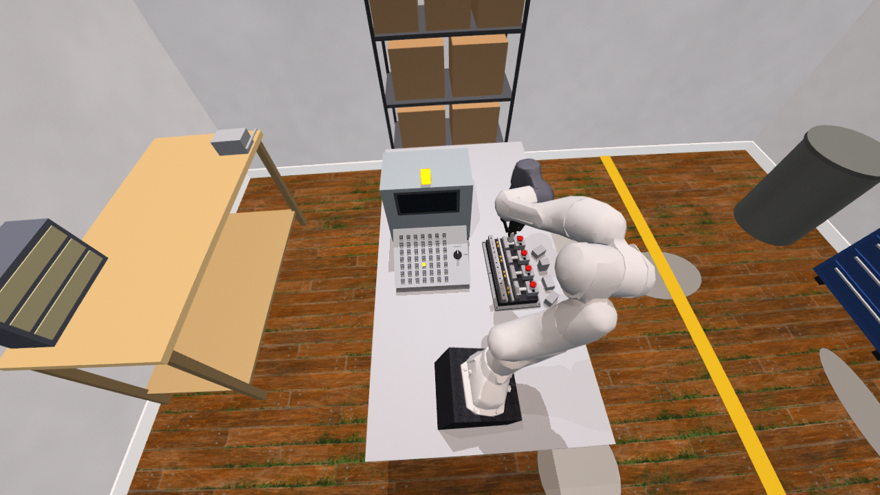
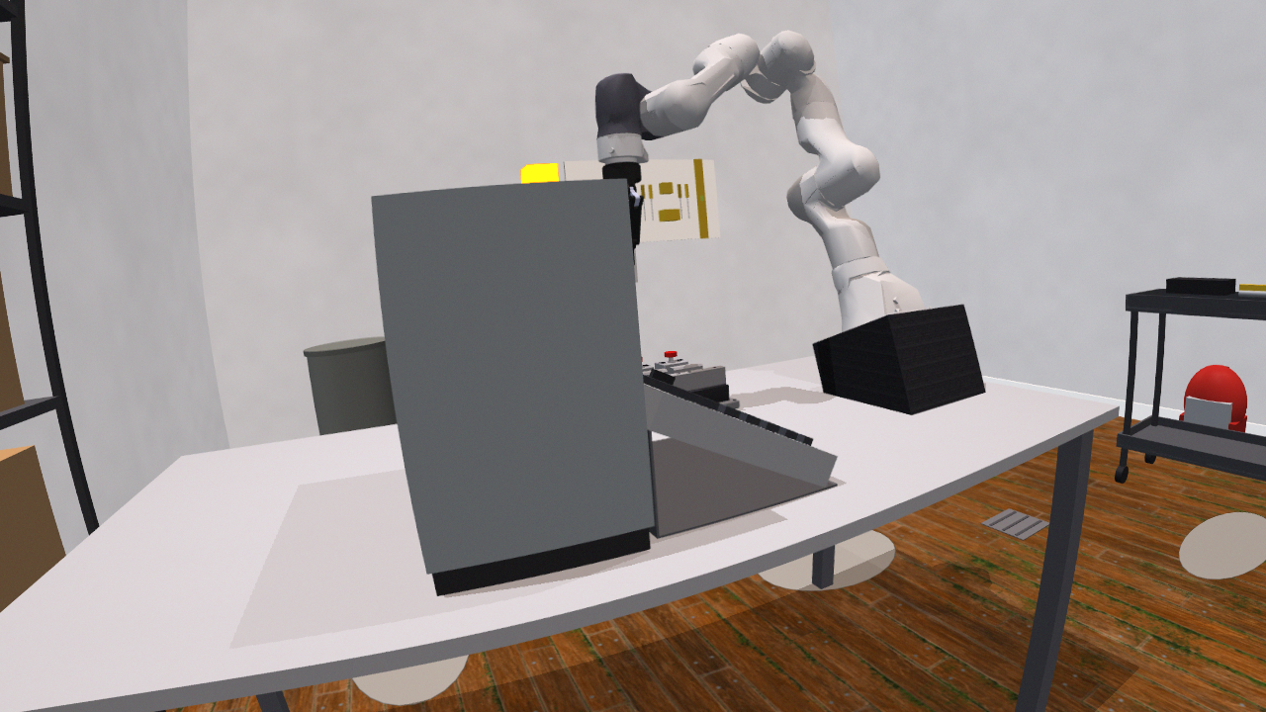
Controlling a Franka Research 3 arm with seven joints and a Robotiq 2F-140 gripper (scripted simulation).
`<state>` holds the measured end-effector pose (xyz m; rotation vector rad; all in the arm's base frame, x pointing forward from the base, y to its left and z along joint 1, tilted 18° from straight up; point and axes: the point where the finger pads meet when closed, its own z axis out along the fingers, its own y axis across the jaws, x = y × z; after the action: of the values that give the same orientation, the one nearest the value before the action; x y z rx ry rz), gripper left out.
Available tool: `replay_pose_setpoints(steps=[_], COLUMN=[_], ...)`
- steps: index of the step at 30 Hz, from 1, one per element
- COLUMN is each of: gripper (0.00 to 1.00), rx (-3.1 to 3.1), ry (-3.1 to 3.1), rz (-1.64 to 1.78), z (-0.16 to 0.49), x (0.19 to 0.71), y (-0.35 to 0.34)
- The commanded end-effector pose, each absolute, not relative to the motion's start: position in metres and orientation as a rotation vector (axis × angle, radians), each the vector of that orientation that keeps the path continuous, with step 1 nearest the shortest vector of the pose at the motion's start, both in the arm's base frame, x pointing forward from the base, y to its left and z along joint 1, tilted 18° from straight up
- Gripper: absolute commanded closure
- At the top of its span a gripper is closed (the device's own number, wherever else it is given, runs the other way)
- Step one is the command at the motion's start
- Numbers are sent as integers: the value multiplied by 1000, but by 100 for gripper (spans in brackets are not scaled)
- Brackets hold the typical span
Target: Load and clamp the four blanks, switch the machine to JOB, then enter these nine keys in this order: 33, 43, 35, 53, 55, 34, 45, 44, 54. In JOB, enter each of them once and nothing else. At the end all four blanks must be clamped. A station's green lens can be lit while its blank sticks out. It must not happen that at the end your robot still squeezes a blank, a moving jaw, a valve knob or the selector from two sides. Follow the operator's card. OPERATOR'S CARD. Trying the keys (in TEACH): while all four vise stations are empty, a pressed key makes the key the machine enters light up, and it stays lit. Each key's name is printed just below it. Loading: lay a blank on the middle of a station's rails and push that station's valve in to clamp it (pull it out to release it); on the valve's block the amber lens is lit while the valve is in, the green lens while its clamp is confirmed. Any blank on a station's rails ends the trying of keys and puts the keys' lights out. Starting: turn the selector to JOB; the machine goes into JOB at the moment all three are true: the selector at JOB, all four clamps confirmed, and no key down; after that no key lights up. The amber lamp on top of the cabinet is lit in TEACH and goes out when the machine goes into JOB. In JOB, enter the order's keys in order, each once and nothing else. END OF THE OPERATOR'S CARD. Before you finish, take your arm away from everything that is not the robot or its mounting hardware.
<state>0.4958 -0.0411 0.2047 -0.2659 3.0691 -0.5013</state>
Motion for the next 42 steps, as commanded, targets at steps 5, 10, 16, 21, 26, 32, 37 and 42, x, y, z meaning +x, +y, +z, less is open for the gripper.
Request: replay_pose_setpoints(steps=[5,10,16,21,26,32,37,42], gripper=[100,100,60,60,60,60,60,60], rx=[-131,421,823,1050,1050,1050,1050,1050], ry=[3071,3004,2888,2767,2767,2767,2767,2767], rz=[-502,-472,-435,-427,-427,-427,-427,-427], z=[207,211,216,219,219,219,219,219], x=[489,429,370,359,359,359,359,359], y=[-63,-159,-247,-266,-266,-266,-266,-266])
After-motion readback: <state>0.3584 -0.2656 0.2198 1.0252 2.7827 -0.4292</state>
